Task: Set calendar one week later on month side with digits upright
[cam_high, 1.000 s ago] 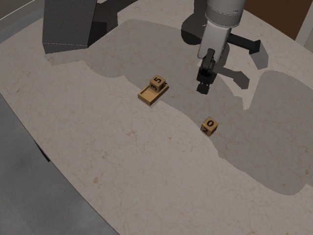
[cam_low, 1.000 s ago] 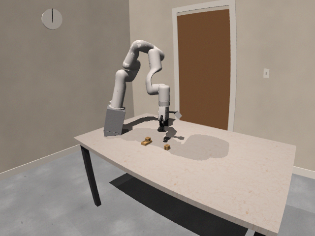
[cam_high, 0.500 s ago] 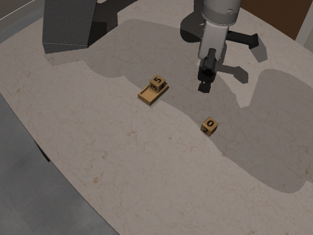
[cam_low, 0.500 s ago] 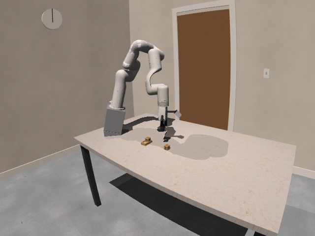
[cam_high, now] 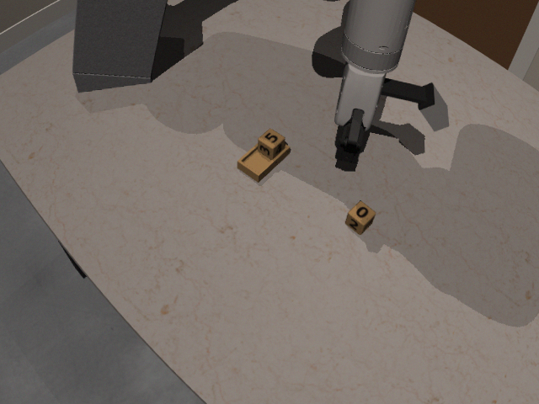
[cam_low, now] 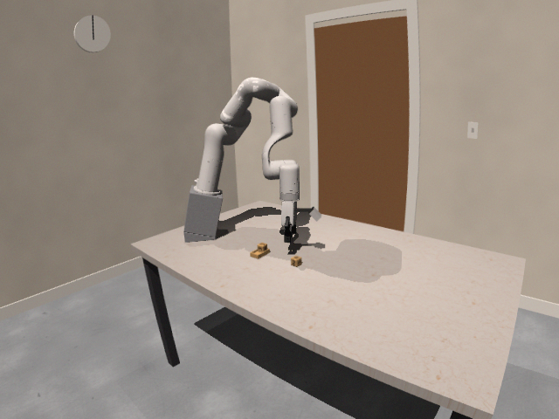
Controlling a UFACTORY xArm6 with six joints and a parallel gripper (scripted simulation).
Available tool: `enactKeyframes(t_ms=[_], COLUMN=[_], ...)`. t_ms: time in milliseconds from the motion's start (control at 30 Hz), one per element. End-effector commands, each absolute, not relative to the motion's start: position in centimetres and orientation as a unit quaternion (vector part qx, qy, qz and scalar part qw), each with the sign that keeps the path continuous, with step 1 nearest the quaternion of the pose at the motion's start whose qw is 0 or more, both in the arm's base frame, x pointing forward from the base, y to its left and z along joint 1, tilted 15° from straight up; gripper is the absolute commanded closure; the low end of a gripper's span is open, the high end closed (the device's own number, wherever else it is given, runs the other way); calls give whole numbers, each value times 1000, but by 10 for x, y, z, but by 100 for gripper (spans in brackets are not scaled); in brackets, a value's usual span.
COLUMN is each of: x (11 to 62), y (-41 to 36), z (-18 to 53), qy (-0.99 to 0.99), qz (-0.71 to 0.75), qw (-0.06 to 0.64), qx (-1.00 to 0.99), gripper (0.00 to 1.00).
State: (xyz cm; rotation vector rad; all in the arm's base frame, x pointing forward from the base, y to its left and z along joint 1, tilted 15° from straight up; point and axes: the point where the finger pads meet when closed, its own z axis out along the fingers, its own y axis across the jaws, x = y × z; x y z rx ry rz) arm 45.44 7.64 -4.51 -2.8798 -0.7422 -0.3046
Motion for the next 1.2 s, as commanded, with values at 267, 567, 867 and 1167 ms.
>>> enactKeyframes(t_ms=[267,567,867,1167], x=[459,462,463,463], y=[79,83,84,84], z=[-56,-73,-77,-77], qy=[-248,-248,-248,-248], qz=[-107,-107,-107,-107], qw=[78,78,78,78], qx=[-960,-960,-960,-960], gripper=[0,0,0,0])
